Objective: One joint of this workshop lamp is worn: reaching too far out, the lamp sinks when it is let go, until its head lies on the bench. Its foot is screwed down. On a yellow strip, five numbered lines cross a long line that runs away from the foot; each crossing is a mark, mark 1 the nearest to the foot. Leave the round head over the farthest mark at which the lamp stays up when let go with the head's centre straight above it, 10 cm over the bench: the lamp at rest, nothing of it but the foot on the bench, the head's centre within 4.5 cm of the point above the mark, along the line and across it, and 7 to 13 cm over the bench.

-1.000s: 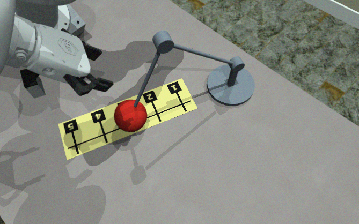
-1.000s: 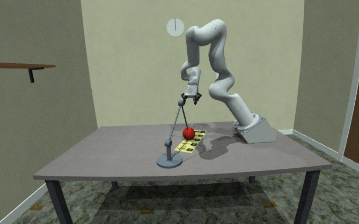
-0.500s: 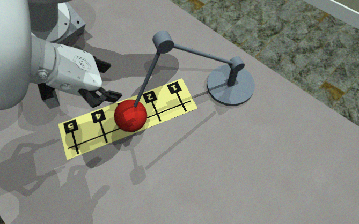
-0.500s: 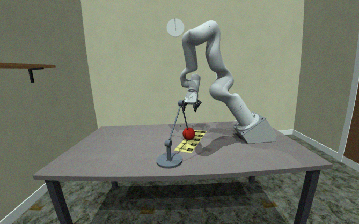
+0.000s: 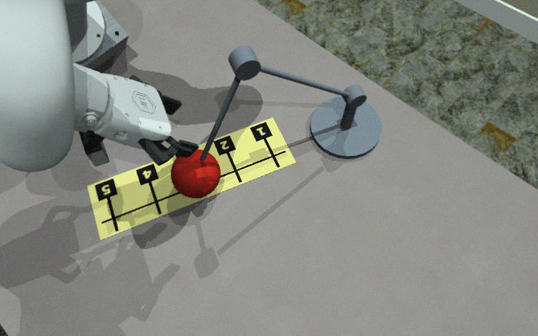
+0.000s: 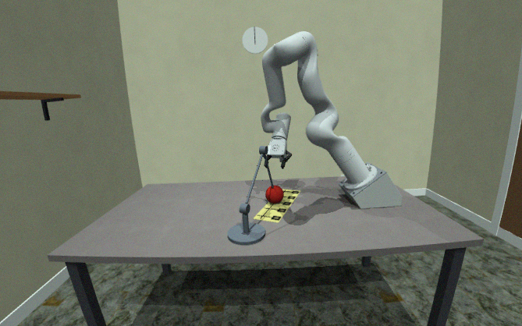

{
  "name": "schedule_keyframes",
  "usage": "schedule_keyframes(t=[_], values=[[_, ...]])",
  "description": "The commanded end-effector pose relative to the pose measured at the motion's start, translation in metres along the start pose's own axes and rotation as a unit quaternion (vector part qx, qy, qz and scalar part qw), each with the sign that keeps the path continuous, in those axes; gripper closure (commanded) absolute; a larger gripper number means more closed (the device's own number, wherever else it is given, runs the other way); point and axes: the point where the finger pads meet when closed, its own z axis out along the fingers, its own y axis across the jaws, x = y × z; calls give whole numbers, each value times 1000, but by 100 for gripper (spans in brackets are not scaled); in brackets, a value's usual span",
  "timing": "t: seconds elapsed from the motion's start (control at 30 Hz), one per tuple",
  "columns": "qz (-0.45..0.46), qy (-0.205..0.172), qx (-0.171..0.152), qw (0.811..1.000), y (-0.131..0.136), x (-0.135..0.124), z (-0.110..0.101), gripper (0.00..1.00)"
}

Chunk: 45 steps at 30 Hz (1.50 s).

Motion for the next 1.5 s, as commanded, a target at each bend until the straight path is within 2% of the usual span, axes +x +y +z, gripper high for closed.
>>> schedule_keyframes(t=[0.0, 0.8, 1.43, 1.47], values=[[-1, 0, 1, 1000, -1, 1, 10, 0], [-2, -1, 1, 1000, -4, 5, 71, 0], [-2, -1, 2, 1000, -5, 5, 76, 0], [-2, -1, 2, 1000, -5, 5, 76, 100]])
